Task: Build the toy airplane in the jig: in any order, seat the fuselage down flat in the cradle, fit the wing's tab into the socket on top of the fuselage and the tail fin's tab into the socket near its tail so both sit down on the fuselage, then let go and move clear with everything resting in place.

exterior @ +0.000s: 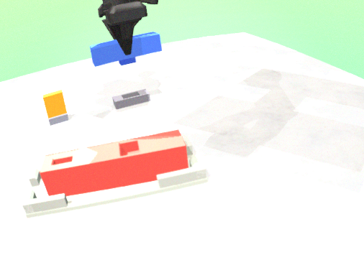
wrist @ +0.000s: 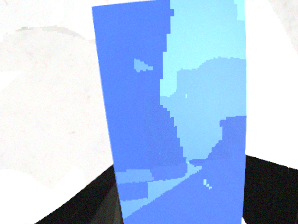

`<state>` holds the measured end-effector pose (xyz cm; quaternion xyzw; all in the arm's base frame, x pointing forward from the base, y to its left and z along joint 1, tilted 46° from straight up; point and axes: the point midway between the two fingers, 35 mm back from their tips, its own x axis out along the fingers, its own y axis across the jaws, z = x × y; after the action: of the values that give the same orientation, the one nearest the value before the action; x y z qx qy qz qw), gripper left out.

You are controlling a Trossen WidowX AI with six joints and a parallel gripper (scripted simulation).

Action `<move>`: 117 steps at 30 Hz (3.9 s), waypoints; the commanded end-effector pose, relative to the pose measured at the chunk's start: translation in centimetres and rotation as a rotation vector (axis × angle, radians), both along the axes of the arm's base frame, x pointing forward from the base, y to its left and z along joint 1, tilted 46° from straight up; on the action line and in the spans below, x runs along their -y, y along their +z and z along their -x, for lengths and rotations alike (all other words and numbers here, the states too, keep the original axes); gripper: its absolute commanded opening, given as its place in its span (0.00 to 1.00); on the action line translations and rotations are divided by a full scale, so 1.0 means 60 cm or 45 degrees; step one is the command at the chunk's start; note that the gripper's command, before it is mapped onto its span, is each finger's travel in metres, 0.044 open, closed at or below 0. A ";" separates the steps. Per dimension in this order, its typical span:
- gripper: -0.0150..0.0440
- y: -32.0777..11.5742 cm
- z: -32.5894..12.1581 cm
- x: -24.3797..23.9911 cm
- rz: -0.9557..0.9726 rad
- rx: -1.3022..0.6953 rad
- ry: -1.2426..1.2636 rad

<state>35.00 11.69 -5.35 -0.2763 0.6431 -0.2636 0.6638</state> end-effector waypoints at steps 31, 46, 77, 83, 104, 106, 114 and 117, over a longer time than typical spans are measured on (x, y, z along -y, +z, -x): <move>0.25 0.117 -0.001 0.015 -0.017 -0.260 0.240; 0.25 0.167 -0.003 0.081 -0.017 -0.472 0.466; 0.25 0.257 0.034 0.219 0.016 -0.920 0.925; 0.25 0.272 0.046 0.244 0.025 -1.010 1.009; 0.30 0.311 0.095 0.317 0.056 -1.295 1.259; 0.39 0.311 0.095 0.317 0.056 -1.295 1.259; 0.58 0.312 0.095 0.317 0.056 -1.295 1.259; 0.58 0.312 0.095 0.317 0.056 -1.295 1.259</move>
<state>29.27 -7.33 13.30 -0.6357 0.6682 0.2177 0.3194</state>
